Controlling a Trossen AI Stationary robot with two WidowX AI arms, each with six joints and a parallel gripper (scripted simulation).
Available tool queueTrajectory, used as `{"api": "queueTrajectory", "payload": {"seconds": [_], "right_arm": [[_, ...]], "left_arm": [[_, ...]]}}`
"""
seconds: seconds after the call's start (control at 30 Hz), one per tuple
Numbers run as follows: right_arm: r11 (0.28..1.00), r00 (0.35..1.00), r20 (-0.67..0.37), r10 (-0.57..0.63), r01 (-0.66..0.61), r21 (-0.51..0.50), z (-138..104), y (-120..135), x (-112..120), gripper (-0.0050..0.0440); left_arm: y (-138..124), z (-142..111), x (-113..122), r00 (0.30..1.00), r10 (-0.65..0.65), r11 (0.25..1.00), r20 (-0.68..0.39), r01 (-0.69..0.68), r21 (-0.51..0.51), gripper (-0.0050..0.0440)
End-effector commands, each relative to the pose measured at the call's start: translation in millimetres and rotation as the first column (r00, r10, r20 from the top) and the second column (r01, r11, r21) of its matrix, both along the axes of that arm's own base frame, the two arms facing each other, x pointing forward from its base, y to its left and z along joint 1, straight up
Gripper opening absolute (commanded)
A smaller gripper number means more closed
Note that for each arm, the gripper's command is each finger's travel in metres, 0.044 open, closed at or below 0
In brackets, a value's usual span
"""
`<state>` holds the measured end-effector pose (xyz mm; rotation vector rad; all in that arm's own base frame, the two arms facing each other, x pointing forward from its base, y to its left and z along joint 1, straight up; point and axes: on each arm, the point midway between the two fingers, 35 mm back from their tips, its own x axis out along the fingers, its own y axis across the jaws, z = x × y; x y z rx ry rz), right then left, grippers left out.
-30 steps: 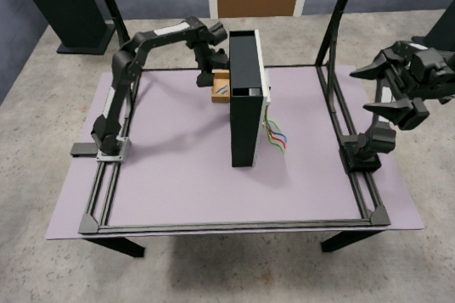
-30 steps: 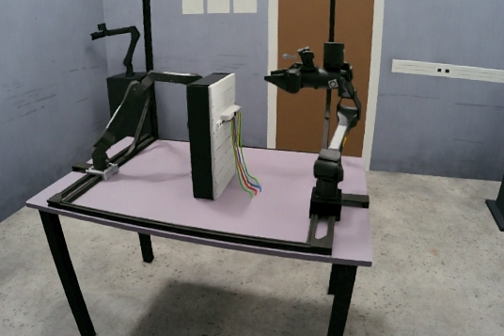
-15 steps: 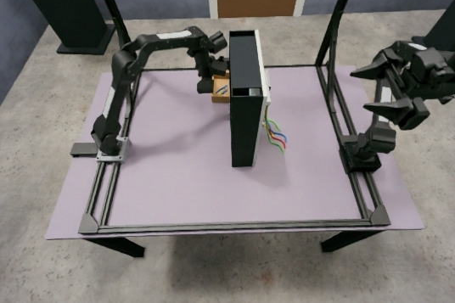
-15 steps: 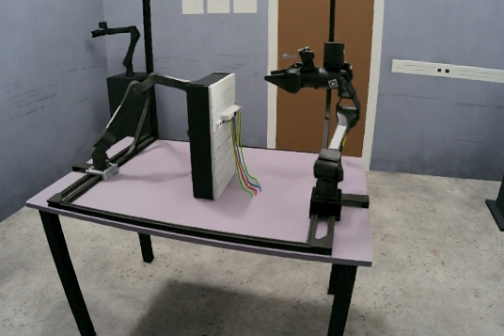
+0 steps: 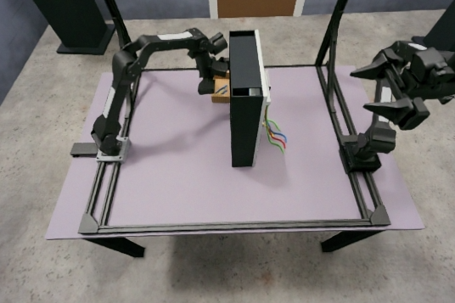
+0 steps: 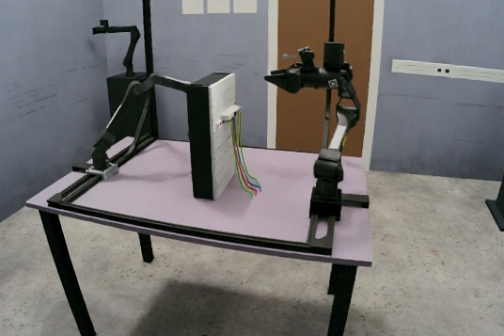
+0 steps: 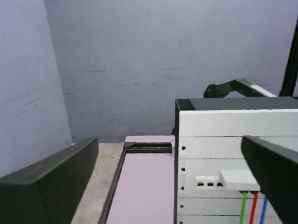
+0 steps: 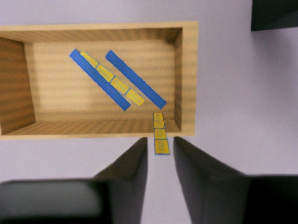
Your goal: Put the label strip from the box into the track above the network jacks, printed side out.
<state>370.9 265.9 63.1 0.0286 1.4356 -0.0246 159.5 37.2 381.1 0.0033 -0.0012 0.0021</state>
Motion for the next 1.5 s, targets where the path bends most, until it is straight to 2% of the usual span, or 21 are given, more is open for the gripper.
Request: {"api": "queueTrajectory", "payload": {"seconds": [0.0, 0.03, 0.43, 0.77, 1.27, 1.37, 1.47], "right_arm": [[1.000, 1.000, 0.007, -0.007, 0.007, -0.002, -1, 0, 2, 0.0055], [1.000, 1.000, 0.021, -0.003, 0.003, 0.013, 8, 1, 3, 0.0055], [1.000, 1.000, 0.021, -0.003, 0.003, 0.013, 8, 1, 3, 0.0055], [1.000, 1.000, 0.021, -0.003, 0.003, 0.013, 8, 1, 3, 0.0002], [1.000, 1.000, 0.021, -0.003, 0.003, 0.013, 8, 1, 3, -0.0005], [1.000, 1.000, 0.018, -0.007, 0.007, 0.007, 6, 1, 3, -0.0027], [1.000, 0.999, 0.044, -0.007, 0.005, 0.027, 27, 3, 3, -0.0050]], "left_arm": [[0, 1, 0, 1.000, -0.002, 1.000, 0.001, 0.002, 0.002, 0.0440], [0, 1, 0, 1.000, -0.002, 1.000, 0.001, 0.002, 0.002, 0.0440], [0, 1, 0, 1.000, -0.002, 1.000, 0.001, 0.002, 0.002, 0.0440], [0, 1, 0, 1.000, -0.002, 1.000, 0.001, 0.002, 0.002, 0.0440], [0, 1, 0, 1.000, -0.002, 1.000, 0.001, 0.002, 0.002, 0.0440], [0, 1, 0, 1.000, -0.002, 1.000, 0.001, 0.002, 0.002, 0.0440], [0, 1, 0, 1.000, -0.002, 1.000, 0.001, 0.002, 0.002, 0.0440]]}}
